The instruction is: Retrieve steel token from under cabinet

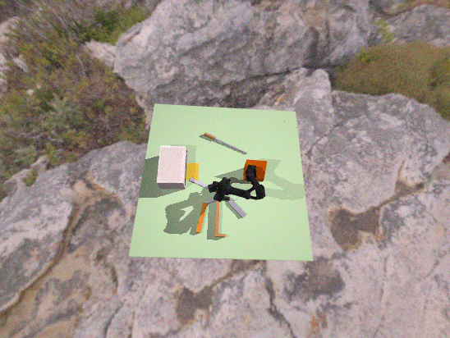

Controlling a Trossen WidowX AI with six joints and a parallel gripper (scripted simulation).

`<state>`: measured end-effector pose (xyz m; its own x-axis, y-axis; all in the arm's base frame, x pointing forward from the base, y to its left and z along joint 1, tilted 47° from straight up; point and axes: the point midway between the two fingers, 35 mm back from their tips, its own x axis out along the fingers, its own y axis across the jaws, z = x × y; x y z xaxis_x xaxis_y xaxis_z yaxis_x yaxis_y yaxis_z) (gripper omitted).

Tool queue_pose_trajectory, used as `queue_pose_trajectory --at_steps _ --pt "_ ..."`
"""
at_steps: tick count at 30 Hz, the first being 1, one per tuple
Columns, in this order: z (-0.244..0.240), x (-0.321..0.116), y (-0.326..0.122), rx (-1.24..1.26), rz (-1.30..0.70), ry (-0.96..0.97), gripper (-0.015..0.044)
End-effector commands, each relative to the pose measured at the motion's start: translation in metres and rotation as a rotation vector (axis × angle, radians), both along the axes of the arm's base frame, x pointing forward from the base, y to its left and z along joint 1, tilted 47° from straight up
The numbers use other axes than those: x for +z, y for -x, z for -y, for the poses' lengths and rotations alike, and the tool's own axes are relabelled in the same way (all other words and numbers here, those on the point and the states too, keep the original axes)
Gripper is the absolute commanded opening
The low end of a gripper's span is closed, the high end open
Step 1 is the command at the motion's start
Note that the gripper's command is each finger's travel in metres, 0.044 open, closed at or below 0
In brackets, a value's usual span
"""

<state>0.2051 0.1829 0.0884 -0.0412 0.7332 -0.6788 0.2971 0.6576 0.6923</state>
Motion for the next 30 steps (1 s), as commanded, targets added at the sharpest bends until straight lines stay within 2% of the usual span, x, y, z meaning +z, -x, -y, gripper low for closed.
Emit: queue_pose_trajectory --at_steps 1,3,11,16,19,30 --pt "-0.0003 0.0015 -0.0014 0.027 0.037 -0.004 0.0" --pt "-0.0002 0.0015 -0.0014 0.032 0.041 -0.004 0.0" --pt "0.0 0.0001 0.0 0.02 0.022 -0.002 0.02" --pt "0.0 0.0 0.0001 0.021 0.022 -0.002 0.02" --pt "0.0 0.0002 0.0 0.017 0.026 -0.003 0.027" --pt "-0.0001 -0.0025 0.0006 0.017 0.024 -0.003 0.027"
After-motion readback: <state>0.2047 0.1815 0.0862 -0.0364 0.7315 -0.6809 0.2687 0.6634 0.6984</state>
